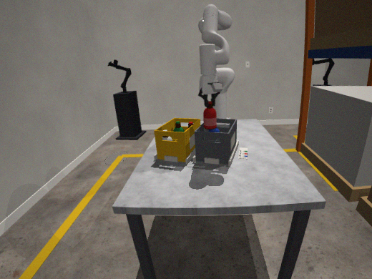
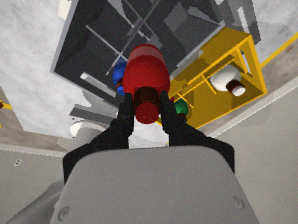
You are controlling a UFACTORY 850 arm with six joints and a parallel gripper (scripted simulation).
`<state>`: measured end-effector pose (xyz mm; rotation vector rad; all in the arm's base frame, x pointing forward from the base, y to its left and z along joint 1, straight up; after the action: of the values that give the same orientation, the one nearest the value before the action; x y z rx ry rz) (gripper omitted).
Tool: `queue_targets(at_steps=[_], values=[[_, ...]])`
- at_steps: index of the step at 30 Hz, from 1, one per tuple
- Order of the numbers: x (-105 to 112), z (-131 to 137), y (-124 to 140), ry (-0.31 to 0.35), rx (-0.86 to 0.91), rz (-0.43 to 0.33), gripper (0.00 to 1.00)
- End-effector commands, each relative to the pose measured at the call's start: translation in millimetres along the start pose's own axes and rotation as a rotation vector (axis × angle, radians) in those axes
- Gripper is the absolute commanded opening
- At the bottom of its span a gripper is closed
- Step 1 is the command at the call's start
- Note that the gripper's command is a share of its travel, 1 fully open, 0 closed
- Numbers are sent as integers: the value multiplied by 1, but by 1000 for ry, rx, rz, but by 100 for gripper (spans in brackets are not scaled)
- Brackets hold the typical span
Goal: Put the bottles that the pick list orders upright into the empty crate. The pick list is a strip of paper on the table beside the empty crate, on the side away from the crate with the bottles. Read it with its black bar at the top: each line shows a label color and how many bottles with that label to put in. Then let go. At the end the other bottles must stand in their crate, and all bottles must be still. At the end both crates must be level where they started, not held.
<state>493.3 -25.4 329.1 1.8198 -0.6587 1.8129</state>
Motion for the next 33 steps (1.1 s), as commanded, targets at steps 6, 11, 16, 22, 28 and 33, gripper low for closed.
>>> queue_targets(at_steps=[6,11,16,22,28,33], values=[[-6,1,0,2,0,1,0],[-11,1,0,2,0,1,0],[-16,1,0,2,0,1,0],[-20,1,0,2,0,1,0],[-26,1,0,2,0,1,0],[-31,1,0,2,0,1,0]])
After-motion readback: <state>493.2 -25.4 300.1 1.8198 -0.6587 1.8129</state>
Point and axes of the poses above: the point where the finger pads meet when closed, its own x axis back along the fingers, its own z axis across the jaws, y = z × x, the point moved 8 cm from there along x, back along the fingers, and after that the axes turned 15 degrees about x, right-handed, at the moved point
